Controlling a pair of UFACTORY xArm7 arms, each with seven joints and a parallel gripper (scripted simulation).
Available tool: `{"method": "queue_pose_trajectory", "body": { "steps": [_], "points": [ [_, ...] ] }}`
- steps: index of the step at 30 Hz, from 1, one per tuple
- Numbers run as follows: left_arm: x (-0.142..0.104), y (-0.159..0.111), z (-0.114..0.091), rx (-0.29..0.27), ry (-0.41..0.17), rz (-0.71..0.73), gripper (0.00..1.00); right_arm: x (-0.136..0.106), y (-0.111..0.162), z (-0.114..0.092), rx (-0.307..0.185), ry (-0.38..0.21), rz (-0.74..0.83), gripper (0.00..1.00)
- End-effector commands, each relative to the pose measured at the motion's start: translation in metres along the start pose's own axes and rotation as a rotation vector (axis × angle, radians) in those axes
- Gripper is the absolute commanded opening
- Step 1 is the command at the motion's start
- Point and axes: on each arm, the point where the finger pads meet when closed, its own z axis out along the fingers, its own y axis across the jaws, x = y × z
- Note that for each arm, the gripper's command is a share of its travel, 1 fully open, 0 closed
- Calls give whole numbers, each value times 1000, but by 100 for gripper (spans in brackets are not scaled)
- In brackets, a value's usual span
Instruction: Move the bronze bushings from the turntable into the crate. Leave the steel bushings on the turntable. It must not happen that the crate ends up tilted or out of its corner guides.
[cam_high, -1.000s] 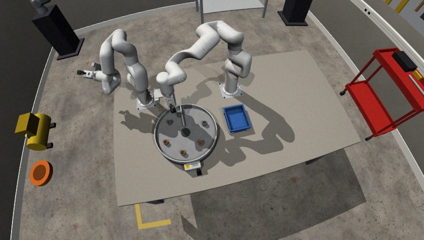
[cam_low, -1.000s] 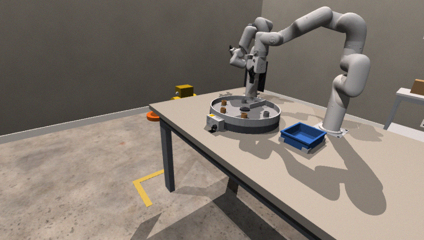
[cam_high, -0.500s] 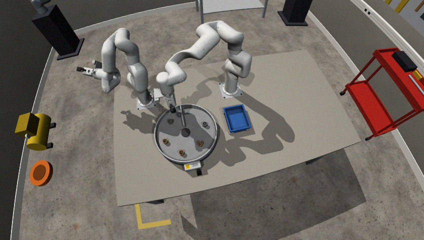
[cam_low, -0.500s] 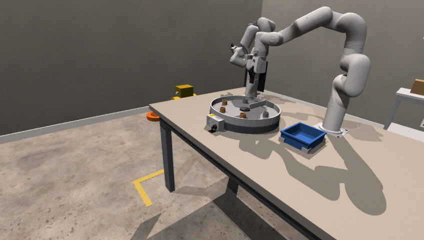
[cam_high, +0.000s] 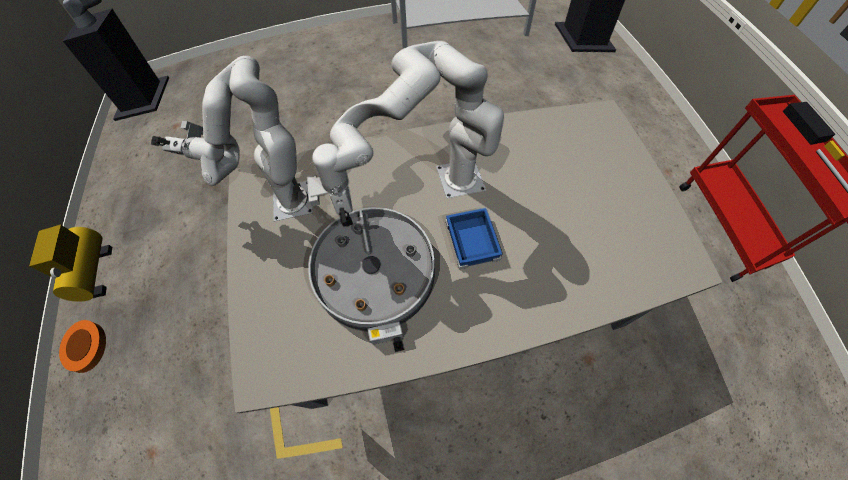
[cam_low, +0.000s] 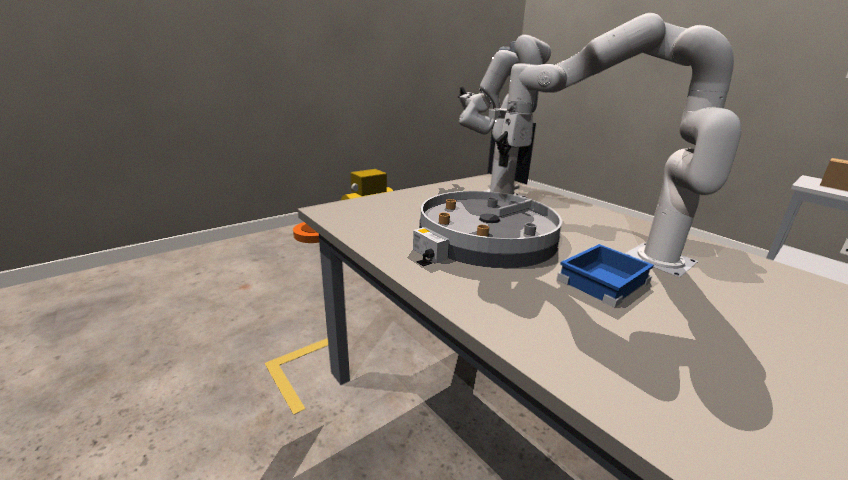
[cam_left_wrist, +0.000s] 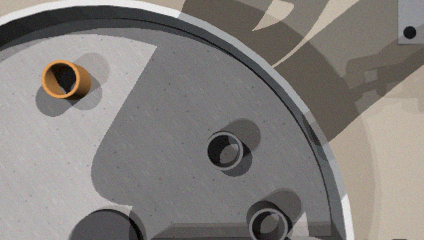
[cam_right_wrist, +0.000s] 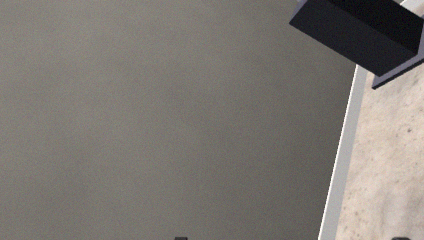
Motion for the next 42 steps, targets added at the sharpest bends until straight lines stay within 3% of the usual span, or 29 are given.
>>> {"method": "queue_pose_trajectory", "body": {
  "steps": [1, 4, 6, 21, 23, 25, 38, 40, 42],
  "points": [
    [1, 0, -2, 2, 4, 0, 100, -12, -2, 9, -19, -46, -19, 100],
    [1, 0, -2, 2, 4, 0, 100, -24, -2, 16, -39, -92, -41, 100],
    [1, 0, -2, 2, 4, 0, 100, -24, -2, 16, -39, -92, -41, 100],
    [1, 0, -2, 2, 4, 0, 100, -80, -5, 40, -117, -319, -167, 100],
    [1, 0, -2, 2, 4, 0, 100, -80, -5, 40, -117, -319, -167, 100],
    [1, 0, -2, 2, 4, 0, 100, -93, -6, 43, -132, -375, -202, 100],
    [1, 0, -2, 2, 4, 0, 100, -136, -9, 47, -178, -568, -340, 100],
    [1, 0, -2, 2, 4, 0, 100, -136, -9, 47, -178, -568, -340, 100],
    [1, 0, -2, 2, 4, 0, 100, -146, -9, 46, -189, -620, -380, 100]
  ]
}}
